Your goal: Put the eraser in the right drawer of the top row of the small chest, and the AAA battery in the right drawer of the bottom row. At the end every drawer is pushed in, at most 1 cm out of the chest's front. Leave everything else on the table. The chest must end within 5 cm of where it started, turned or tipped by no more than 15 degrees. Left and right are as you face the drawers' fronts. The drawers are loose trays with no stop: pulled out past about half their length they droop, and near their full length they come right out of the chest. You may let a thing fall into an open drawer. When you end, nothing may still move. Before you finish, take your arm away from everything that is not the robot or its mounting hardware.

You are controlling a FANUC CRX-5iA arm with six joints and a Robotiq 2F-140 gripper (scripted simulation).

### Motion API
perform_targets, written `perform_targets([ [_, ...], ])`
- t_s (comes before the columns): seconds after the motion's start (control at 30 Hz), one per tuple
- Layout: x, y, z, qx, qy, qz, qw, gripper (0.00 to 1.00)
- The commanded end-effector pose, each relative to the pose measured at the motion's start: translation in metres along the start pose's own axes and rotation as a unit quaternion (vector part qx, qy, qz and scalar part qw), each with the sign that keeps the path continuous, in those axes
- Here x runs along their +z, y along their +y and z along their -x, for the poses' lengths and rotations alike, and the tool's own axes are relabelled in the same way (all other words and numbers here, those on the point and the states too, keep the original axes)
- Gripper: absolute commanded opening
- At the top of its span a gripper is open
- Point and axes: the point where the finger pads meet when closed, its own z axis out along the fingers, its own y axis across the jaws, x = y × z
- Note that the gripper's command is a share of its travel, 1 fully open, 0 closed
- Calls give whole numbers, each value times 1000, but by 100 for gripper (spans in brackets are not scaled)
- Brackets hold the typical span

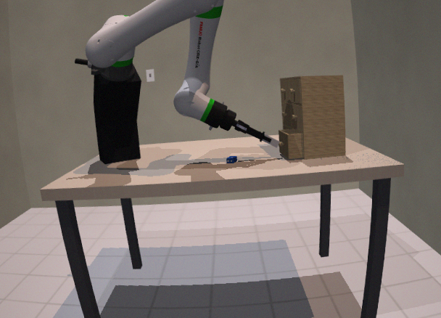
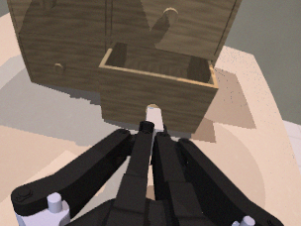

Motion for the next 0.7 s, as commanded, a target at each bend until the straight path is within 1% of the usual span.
perform_targets([
  [0.0,6,0,-3,0,0,0,1000,0],
  [0.67,32,0,-18,0,0,0,1000,0],
])
